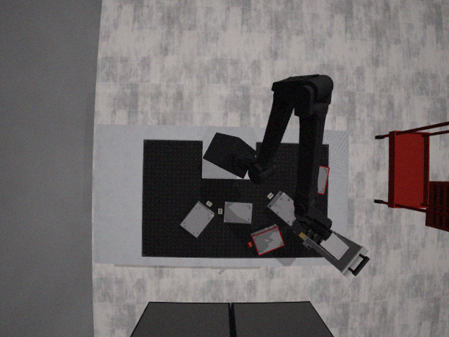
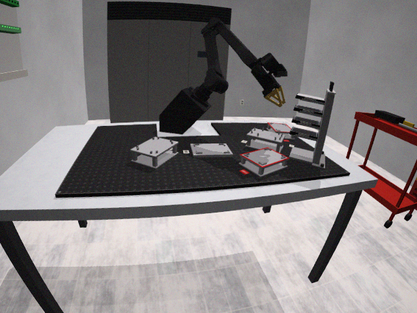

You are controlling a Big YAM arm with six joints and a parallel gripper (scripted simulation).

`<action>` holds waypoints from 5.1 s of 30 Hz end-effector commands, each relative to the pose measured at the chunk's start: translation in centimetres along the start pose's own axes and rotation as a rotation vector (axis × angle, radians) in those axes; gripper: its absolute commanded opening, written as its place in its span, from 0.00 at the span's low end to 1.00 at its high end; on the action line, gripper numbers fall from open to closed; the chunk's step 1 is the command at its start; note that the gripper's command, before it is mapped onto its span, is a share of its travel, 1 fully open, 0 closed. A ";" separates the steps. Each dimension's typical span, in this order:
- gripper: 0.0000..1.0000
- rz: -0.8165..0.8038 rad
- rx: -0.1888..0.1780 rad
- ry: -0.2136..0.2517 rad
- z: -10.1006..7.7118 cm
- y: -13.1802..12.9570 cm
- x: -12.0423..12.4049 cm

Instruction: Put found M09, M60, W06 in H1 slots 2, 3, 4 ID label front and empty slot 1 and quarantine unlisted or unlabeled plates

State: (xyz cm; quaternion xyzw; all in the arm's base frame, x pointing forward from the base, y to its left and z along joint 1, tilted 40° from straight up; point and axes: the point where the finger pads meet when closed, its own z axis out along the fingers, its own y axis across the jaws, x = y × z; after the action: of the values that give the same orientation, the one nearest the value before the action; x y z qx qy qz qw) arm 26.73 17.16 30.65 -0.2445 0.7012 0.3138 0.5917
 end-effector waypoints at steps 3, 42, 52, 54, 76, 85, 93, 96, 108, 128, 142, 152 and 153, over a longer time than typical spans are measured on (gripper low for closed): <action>1.00 -0.023 -0.002 -0.044 -0.1 0.3 -2.5; 1.00 -0.007 -0.008 -0.021 -1.2 0.2 1.9; 1.00 -0.001 -0.008 -0.021 -0.3 0.2 2.8; 1.00 -0.001 -0.008 -0.021 0.0 0.2 3.1; 1.00 -0.021 -0.013 -0.065 2.5 0.5 1.7; 1.00 -0.019 -0.013 -0.064 3.4 0.5 0.9; 1.00 -0.016 -0.002 -0.042 3.9 0.1 1.5; 1.00 -0.016 -0.002 -0.042 3.9 0.1 1.5; 1.00 -0.016 -0.002 -0.042 3.9 0.1 1.5; 1.00 -0.016 -0.002 -0.042 3.9 0.1 1.5; 1.00 -0.016 -0.002 -0.042 3.9 0.1 1.5; 1.00 -0.016 -0.002 -0.042 3.9 0.1 1.5; 1.00 -0.016 -0.002 -0.042 3.9 0.1 1.5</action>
State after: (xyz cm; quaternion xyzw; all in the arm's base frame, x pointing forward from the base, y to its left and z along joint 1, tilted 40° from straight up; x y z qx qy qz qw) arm 28.70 20.08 26.65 -0.2448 0.7006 0.3136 0.5923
